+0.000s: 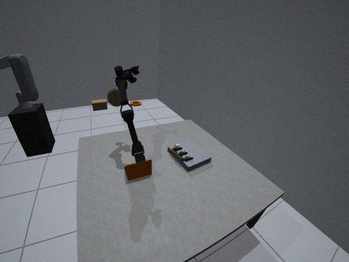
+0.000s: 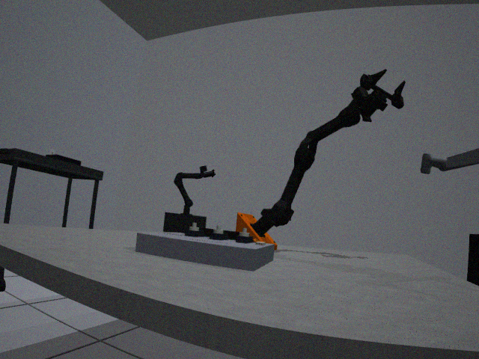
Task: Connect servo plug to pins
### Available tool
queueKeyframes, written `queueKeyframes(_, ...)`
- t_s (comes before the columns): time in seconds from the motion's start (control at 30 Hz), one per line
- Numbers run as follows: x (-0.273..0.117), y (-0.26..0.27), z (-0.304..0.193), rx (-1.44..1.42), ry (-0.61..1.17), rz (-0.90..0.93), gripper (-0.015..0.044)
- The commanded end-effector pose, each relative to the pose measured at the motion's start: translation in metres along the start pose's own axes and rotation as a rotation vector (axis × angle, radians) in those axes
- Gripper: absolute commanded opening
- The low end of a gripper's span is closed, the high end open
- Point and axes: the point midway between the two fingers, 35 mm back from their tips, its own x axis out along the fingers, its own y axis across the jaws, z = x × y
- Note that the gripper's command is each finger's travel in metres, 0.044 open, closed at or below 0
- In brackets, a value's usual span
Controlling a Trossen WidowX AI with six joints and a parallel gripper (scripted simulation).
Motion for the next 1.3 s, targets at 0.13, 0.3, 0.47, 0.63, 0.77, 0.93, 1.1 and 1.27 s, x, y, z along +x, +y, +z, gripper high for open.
queueKeyframes(0.13, 0.000, -0.003, 0.003, -0.041, 0.000, -0.002, 0.0269)
queueKeyframes(0.3, 0.001, -0.009, 0.011, -0.146, -0.002, -0.006, 0.0137)
queueKeyframes(0.47, 0.002, -0.019, 0.024, -0.309, -0.004, -0.008, 0.0115)
queueKeyframes(0.63, 0.003, -0.026, 0.039, -0.475, -0.009, -0.014, 0.0115)
queueKeyframes(0.77, 0.004, -0.031, 0.052, -0.607, -0.014, -0.019, 0.0115)
queueKeyframes(0.93, 0.006, -0.036, 0.069, -0.772, -0.023, -0.026, 0.0115)
queueKeyframes(1.1, 0.007, -0.039, 0.087, -0.937, -0.035, -0.034, 0.0115)
queueKeyframes(1.27, 0.009, -0.039, 0.106, -1.101, -0.050, -0.044, 0.0115)
